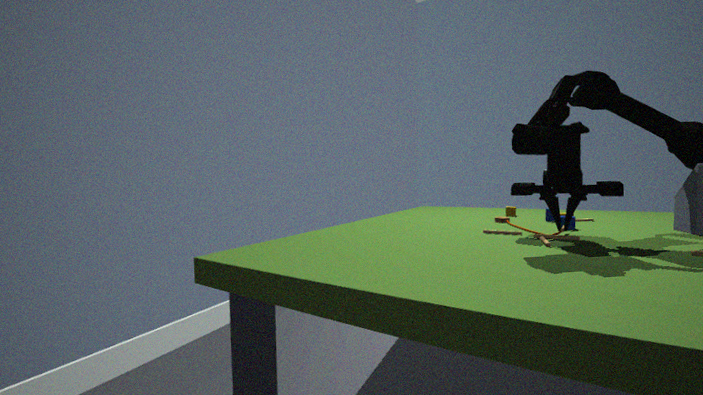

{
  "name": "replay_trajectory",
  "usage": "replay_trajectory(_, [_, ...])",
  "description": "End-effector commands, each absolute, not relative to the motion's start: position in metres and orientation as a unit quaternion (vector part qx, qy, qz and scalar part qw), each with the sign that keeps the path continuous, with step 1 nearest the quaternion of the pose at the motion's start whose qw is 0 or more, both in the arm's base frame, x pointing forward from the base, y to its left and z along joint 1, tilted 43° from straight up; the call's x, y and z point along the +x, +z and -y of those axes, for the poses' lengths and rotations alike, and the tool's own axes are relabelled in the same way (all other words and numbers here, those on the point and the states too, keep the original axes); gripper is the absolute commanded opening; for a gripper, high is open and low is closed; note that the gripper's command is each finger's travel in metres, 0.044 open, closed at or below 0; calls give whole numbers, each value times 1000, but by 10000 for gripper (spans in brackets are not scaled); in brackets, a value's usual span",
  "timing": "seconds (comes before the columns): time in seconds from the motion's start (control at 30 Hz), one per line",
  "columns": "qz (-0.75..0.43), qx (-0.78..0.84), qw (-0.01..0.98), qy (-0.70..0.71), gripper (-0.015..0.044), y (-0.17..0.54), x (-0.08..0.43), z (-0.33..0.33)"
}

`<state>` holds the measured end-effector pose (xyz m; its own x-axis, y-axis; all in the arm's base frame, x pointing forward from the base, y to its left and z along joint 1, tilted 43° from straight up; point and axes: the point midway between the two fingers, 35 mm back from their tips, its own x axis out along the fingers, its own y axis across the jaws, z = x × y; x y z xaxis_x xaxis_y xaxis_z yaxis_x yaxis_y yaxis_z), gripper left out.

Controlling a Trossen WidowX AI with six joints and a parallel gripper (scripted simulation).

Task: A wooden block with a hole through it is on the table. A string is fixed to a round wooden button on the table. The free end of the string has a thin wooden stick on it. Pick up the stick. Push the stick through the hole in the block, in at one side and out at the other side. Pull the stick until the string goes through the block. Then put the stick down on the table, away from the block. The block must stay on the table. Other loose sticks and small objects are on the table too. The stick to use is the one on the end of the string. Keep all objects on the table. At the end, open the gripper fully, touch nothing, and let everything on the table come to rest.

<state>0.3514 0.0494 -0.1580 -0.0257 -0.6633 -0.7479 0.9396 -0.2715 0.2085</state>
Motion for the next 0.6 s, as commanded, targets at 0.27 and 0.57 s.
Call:
replay_trajectory(0.27, [-176, 391, 580, -693, 0, -147, 348, -39])
replay_trajectory(0.57, [-176, 391, 580, -693, 0, -140, 344, -30])
